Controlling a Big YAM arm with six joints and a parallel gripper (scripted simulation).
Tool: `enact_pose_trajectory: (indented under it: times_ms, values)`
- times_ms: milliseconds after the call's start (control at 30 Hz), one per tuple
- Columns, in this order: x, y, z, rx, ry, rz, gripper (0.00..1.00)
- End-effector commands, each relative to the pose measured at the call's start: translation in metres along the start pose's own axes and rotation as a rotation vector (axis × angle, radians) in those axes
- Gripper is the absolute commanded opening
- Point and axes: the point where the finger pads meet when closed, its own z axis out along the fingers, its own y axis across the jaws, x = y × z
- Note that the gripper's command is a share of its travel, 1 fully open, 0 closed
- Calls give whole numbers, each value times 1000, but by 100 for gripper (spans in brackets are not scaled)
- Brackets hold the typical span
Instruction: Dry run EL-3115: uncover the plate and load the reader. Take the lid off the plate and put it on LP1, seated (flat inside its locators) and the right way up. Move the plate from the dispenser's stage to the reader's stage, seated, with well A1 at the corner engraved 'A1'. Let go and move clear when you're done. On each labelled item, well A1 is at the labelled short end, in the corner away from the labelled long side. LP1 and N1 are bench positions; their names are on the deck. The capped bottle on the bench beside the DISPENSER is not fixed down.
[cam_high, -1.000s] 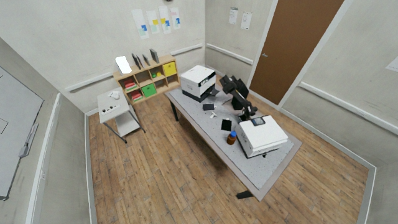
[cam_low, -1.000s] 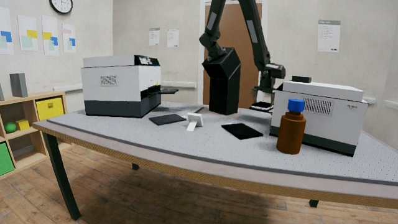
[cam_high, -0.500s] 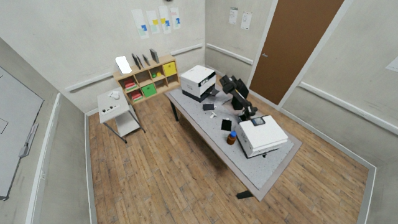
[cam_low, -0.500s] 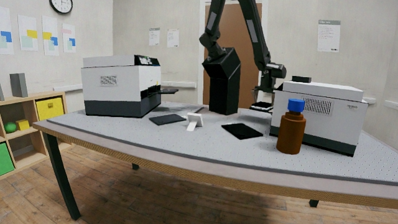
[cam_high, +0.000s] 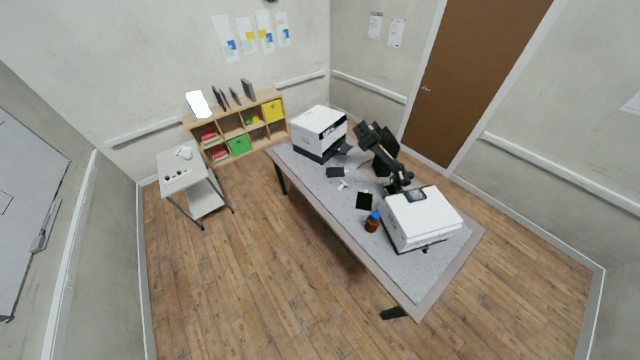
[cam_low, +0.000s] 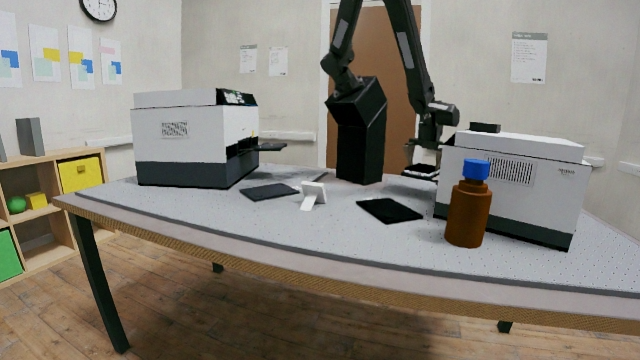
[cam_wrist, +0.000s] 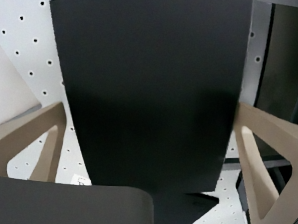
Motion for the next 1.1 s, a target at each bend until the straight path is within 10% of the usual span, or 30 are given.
enact_pose_trajectory:
  times_ms: [0, 1067]
  values:
    - [-1, -7, -6, 19, 3, 2, 100]
    - [1, -15, -6, 37, 5, 22, 100]
